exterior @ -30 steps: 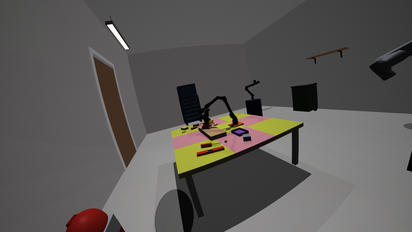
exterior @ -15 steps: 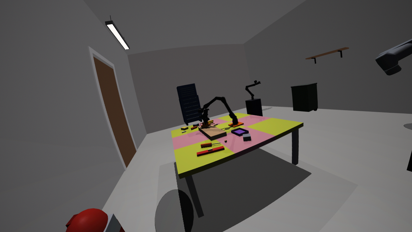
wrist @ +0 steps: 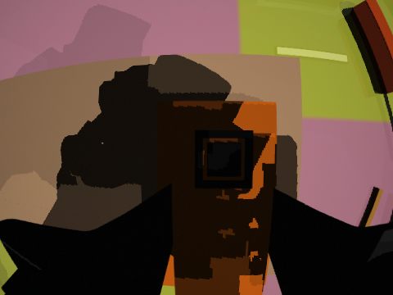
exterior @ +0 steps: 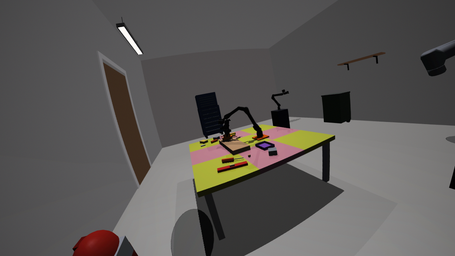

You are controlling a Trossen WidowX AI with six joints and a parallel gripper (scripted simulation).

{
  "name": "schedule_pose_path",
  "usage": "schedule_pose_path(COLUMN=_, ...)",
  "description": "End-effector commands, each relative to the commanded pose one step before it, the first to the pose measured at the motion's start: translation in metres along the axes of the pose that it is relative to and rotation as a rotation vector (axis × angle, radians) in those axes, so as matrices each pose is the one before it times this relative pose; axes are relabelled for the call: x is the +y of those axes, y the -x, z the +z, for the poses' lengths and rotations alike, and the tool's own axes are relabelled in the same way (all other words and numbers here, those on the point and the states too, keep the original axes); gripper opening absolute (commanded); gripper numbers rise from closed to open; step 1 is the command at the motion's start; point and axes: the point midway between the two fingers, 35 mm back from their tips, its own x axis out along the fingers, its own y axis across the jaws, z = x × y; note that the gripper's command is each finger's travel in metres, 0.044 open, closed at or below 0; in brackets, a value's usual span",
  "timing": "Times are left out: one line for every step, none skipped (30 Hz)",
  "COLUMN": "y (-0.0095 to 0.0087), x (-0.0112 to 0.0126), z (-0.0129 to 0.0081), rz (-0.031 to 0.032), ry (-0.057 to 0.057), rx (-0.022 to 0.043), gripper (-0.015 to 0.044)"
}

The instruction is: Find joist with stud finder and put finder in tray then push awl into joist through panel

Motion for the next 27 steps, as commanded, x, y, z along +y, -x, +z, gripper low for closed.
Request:
schedule_pose_path(y=0.02398, x=-0.00370, z=0.01081, rz=-0.01522, ry=0.0064, rx=-0.02353, gripper=0.0000)
schedule_pose_path(y=0.00423, x=-0.00034, z=0.00135, rz=-0.00015, ry=0.0001, rx=0.00007, gripper=0.0000)
schedule_pose_path(y=0.00425, x=-0.00030, z=0.00128, rz=-0.00015, ry=0.0001, rx=0.00008, gripper=0.0000)
schedule_pose_path(y=0.00427, x=-0.00026, z=0.00122, rz=-0.00015, ry=0.0001, rx=0.00008, gripper=0.0000)
schedule_pose_path(y=0.00429, x=-0.00021, z=0.00116, rz=-0.00014, ry=0.0001, rx=0.00009, gripper=0.0000)
schedule_pose_path(y=0.00430, x=-0.00017, z=0.00109, rz=-0.00014, ry=0.0001, rx=0.00010, gripper=0.0000)
schedule_pose_path(y=0.00432, x=-0.00013, z=0.00103, rz=-0.00013, ry=0.0001, rx=0.00010, gripper=0.0000)
schedule_pose_path(y=0.00433, x=-0.00009, z=0.00096, rz=-0.00013, ry=0.0001, rx=0.00011, gripper=0.0000)
schedule_pose_path(y=0.00434, x=-0.00004, z=0.00090, rz=-0.00012, ry=0.0001, rx=0.00012, gripper=0.0000)
schedule_pose_path(y=0.00436, x=0.00000, z=0.00083, rz=-0.00012, ry=0.0001, rx=0.00012, gripper=0.0000)
schedule_pose_path(y=0.00436, x=0.00004, z=0.00077, rz=-0.00011, ry=0.0001, rx=0.00013, gripper=0.0000)
schedule_pose_path(y=0.00437, x=0.00008, z=0.00070, rz=-0.00011, ry=0.0001, rx=0.00014, gripper=0.0000)
schedule_pose_path(y=0.00438, x=0.00013, z=0.00064, rz=-0.00011, ry=0.0001, rx=0.00015, gripper=0.0000)
schedule_pose_path(y=0.00438, x=0.00017, z=0.00057, rz=-0.00010, ry=0.0001, rx=0.00015, gripper=0.0000)
schedule_pose_path(y=0.00286, x=0.00013, z=0.00034, rz=-0.00006, ry=0.0001, rx=0.00010, gripper=0.0000)
schedule_pose_path(y=0.00200, x=0.00010, z=0.00022, rz=-0.00004, ry=0.0000, rx=0.00007, gripper=0.0000)
schedule_pose_path(y=0.00127, x=0.00007, z=0.00013, rz=-0.00003, ry=0.0000, rx=0.00005, gripper=0.0000)
schedule_pose_path(y=0.00045, x=0.00003, z=0.00005, rz=-0.00001, ry=0.0000, rx=0.00002, gripper=0.0000)
schedule_pose_path(y=0.00000, x=0.00000, z=0.00000, rz=0.00000, ry=0.0000, rx=0.00000, gripper=0.0000)
schedule_pose_path(y=-0.00020, x=0.00106, z=0.00045, rz=0.00085, ry=0.0026, rx=0.00003, gripper=0.0000)
schedule_pose_path(y=-0.00040, x=0.00210, z=0.00088, rz=0.00168, ry=0.0051, rx=0.00005, gripper=0.0000)
schedule_pose_path(y=-0.00060, x=0.00313, z=0.00131, rz=0.00251, ry=0.0076, rx=0.00008, gripper=0.0000)
schedule_pose_path(y=-0.00080, x=0.00418, z=0.00174, rz=0.00335, ry=0.0102, rx=0.00010, gripper=0.0000)
schedule_pose_path(y=-0.00099, x=0.00522, z=0.00217, rz=0.00418, ry=0.0127, rx=0.00012, gripper=0.0000)
schedule_pose_path(y=-0.00114, x=0.00606, z=0.00250, rz=0.00485, ry=0.0147, rx=0.00013, gripper=0.0000)
schedule_pose_path(y=-0.00120, x=0.00636, z=0.00261, rz=0.00509, ry=0.0155, rx=0.00013, gripper=0.0000)
schedule_pose_path(y=-0.00120, x=0.00638, z=0.00261, rz=0.00510, ry=0.0156, rx=0.00012, gripper=0.0000)
